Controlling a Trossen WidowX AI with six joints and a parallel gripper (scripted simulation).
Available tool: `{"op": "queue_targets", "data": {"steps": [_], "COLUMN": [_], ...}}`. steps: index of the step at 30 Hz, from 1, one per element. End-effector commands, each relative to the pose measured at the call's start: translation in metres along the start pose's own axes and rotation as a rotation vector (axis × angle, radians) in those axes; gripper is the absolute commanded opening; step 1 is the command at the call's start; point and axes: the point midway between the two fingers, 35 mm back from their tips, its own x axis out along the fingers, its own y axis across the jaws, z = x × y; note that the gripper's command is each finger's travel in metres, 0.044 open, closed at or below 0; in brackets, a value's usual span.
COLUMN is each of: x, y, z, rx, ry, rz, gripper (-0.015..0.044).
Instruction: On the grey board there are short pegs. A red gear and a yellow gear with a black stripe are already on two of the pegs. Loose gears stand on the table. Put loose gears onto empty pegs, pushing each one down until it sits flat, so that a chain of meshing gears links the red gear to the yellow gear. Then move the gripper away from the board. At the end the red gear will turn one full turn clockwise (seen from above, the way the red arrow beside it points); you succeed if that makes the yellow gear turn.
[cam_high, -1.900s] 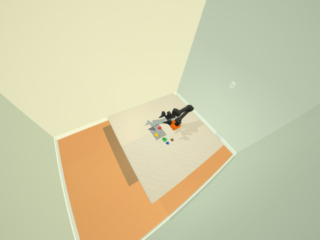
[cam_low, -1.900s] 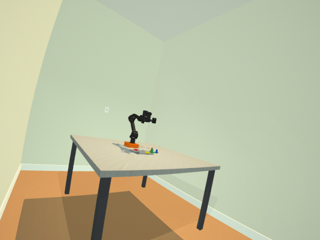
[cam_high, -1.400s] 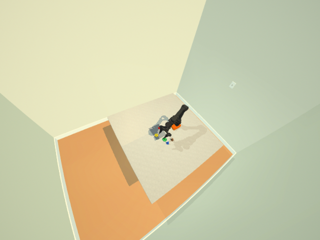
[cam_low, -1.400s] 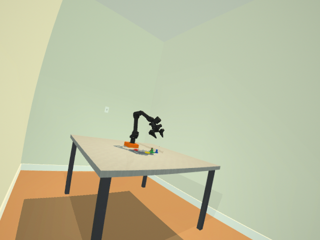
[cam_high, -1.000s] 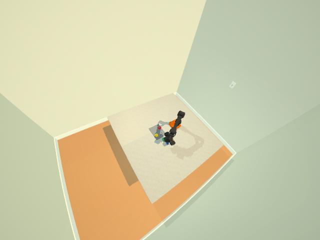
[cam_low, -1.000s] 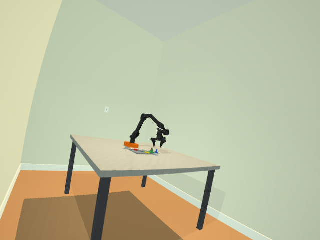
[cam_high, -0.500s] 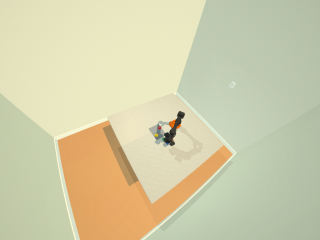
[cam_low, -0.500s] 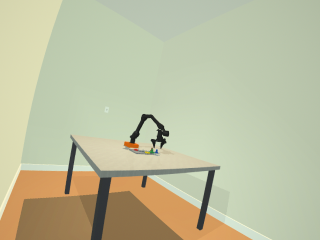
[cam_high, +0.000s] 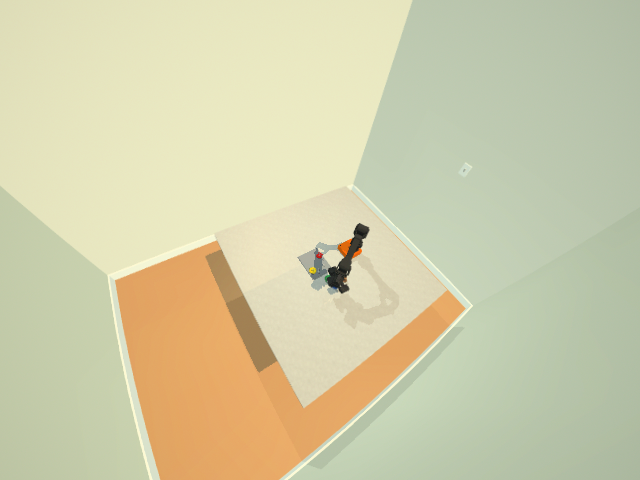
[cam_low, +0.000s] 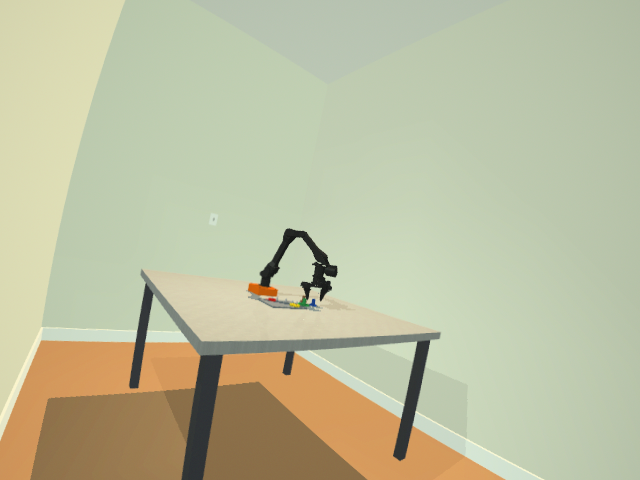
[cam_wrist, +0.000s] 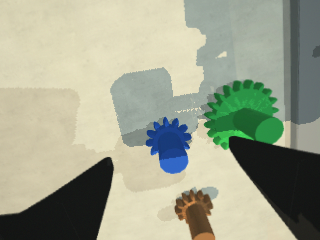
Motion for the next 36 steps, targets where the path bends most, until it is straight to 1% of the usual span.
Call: {"op": "queue_targets", "data": {"steps": [1, 3, 16, 24, 26, 36], "x": [0.003, 0.003, 0.003, 0.003, 0.003, -0.017], "y": [-0.001, -0.001, -0.001, -0.001, -0.001, 0.002], "z": [-0.002, -0.002, -0.002, -0.002, -0.002, 0.003], "rx": [0.004, 0.004, 0.004, 0.004, 0.004, 0.004], "ry": [0.007, 0.007, 0.007, 0.007, 0.007, 0.007], "rz": [-0.003, -0.003, -0.003, -0.003, -0.003, -0.003], "gripper": [0.044, 0.044, 0.0099, 0.0045, 0.0, 0.0]}}
